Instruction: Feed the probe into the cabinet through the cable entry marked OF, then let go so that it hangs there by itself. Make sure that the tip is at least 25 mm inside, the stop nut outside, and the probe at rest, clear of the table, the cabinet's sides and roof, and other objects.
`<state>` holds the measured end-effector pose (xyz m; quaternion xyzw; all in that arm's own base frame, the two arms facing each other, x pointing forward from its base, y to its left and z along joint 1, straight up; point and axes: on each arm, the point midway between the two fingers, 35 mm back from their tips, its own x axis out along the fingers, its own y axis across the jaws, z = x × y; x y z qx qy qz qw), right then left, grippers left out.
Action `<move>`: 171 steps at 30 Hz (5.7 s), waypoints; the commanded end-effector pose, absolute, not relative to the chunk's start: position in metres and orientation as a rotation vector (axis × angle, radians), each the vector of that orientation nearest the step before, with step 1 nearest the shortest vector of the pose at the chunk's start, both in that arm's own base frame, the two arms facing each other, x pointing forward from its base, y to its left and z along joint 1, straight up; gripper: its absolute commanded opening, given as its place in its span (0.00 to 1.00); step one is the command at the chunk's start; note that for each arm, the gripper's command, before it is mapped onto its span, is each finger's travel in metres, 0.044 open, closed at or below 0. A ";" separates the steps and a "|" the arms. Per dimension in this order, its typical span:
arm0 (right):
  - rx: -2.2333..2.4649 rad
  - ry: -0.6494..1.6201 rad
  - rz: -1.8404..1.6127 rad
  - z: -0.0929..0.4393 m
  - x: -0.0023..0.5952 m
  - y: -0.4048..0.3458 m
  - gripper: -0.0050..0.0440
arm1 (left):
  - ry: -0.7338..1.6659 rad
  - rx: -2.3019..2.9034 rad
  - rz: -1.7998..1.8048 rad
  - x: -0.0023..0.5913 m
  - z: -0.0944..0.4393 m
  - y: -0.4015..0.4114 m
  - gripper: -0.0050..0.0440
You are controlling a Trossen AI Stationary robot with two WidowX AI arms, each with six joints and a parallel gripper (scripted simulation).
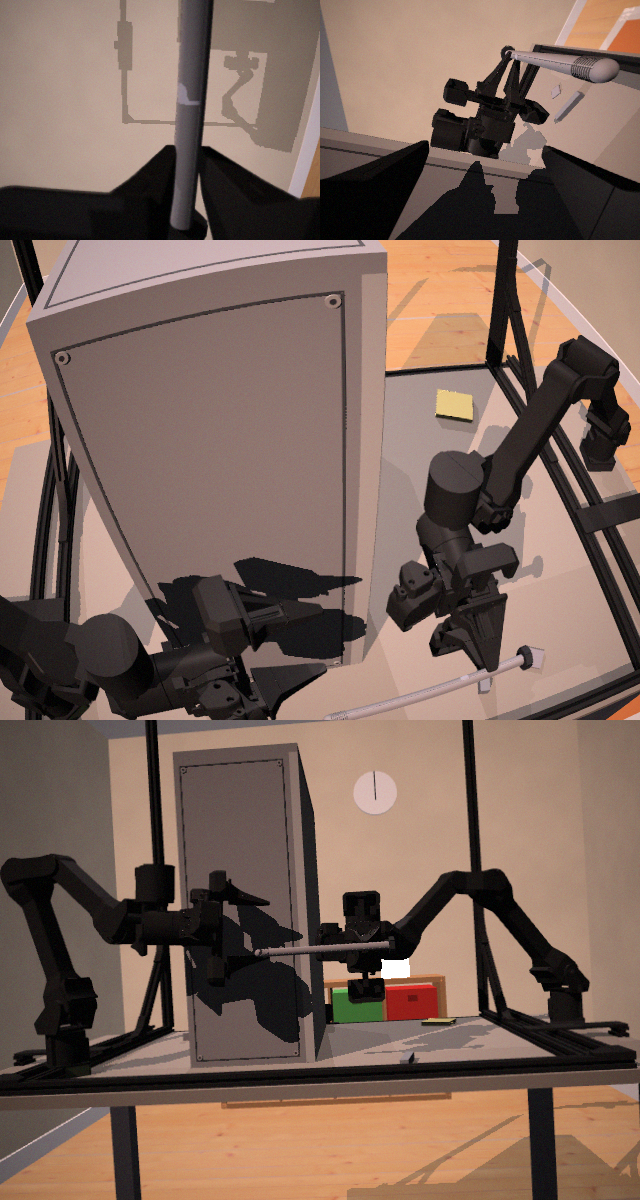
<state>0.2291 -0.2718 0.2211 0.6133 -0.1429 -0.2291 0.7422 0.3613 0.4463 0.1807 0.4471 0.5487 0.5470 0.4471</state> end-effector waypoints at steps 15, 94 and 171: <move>1.484 -0.451 -0.561 0.179 0.177 -0.298 1.00 | 1.358 1.105 1.358 0.361 0.181 0.446 0.10; 1.504 -0.533 -0.533 0.180 0.187 -0.325 1.00 | 1.358 1.105 1.358 0.361 0.181 0.446 0.10; 1.504 -0.533 -0.533 0.180 0.221 -0.352 0.10 | 1.358 1.105 1.358 0.361 0.181 0.446 0.44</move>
